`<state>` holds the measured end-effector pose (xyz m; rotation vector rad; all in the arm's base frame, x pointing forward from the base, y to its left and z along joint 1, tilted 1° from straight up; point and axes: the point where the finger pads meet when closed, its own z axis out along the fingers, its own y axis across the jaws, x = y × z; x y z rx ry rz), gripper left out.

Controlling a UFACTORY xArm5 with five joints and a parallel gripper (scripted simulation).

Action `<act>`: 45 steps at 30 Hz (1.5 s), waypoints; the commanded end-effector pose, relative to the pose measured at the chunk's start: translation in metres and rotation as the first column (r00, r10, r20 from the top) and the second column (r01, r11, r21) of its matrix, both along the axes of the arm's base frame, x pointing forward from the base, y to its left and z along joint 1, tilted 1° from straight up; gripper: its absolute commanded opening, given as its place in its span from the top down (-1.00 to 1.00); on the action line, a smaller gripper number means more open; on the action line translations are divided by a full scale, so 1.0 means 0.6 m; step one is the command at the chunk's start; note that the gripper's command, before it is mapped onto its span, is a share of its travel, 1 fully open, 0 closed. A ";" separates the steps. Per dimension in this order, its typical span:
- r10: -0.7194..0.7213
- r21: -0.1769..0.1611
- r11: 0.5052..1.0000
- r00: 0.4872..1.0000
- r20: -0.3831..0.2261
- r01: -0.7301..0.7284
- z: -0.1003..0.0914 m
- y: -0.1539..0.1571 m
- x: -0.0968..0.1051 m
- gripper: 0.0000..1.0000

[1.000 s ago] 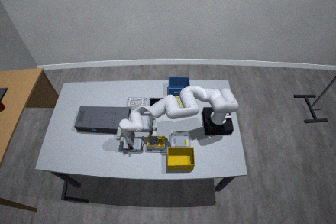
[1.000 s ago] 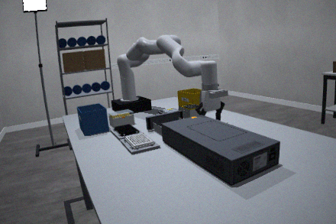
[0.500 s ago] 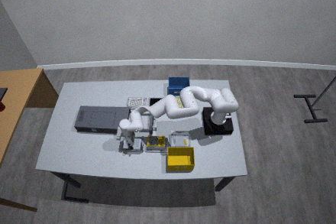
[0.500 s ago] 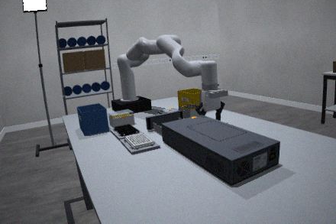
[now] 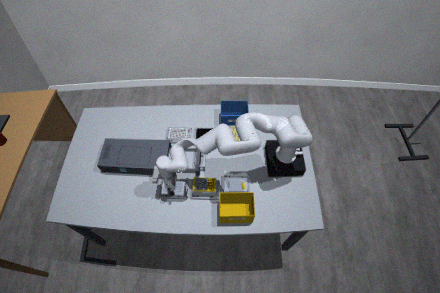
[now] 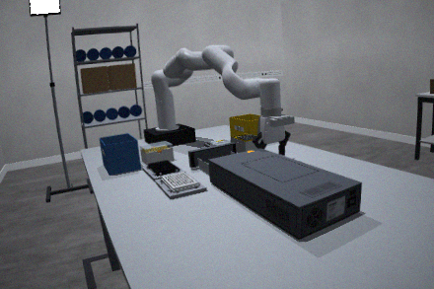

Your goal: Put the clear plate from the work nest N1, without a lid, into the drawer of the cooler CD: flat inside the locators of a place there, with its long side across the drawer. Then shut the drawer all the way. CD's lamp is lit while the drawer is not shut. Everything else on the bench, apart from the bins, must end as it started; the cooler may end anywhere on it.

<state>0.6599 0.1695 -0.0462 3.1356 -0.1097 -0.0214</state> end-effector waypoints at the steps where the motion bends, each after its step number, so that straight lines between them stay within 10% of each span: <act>1: 0.000 0.002 1.000 1.000 0.006 0.000 0.005 0.001 0.004 1.00; 45: 0.000 0.002 1.000 1.000 0.006 0.000 0.038 0.001 0.004 1.00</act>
